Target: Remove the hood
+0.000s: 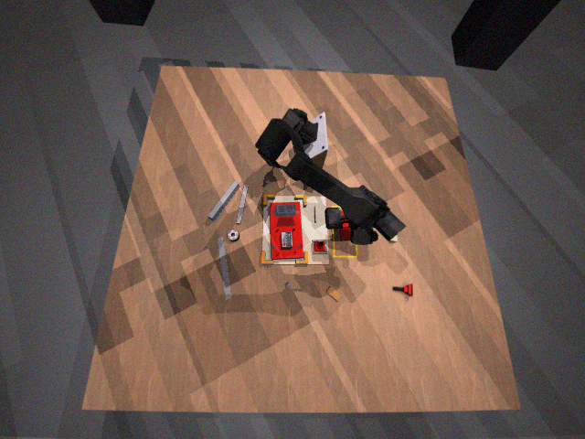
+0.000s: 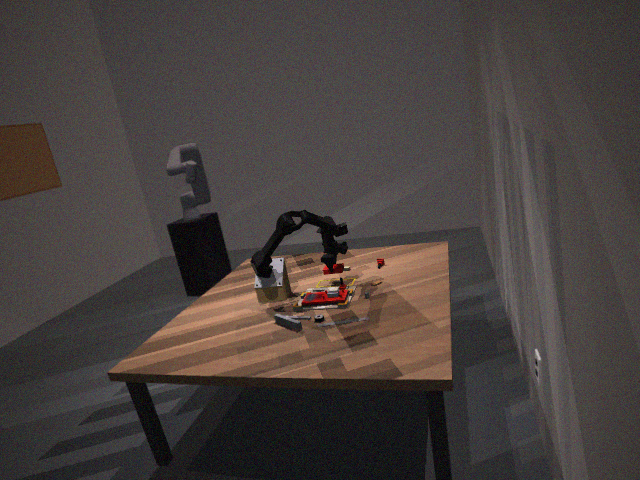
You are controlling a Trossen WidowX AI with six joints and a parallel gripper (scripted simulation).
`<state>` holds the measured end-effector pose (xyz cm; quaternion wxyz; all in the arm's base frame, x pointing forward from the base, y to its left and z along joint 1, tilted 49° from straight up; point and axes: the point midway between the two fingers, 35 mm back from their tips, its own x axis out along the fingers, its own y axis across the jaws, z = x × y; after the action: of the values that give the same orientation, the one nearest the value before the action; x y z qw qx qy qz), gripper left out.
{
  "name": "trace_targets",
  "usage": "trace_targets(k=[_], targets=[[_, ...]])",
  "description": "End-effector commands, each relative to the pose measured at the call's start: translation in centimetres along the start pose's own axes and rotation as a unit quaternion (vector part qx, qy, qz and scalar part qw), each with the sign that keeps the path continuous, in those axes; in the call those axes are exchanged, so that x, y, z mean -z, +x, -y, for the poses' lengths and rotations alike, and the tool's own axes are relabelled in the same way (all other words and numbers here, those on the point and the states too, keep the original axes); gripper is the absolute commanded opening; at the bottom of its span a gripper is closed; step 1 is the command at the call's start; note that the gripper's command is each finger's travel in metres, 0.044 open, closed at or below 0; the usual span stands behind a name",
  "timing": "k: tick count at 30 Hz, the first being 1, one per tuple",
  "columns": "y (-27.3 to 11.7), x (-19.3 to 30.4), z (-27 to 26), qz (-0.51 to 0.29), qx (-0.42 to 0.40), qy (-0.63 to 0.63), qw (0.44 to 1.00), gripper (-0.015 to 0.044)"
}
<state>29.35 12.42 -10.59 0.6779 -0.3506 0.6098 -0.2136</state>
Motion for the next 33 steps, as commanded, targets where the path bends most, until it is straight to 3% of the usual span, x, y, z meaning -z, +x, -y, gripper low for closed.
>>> trace_targets(k=[1,33], targets=[[0.3,0.0,0.0,0.001,0.002,-0.003,1.000,0.0000],[2.1,0.0,0.1,0.001,0.002,-0.003,1.000,0.0000]])
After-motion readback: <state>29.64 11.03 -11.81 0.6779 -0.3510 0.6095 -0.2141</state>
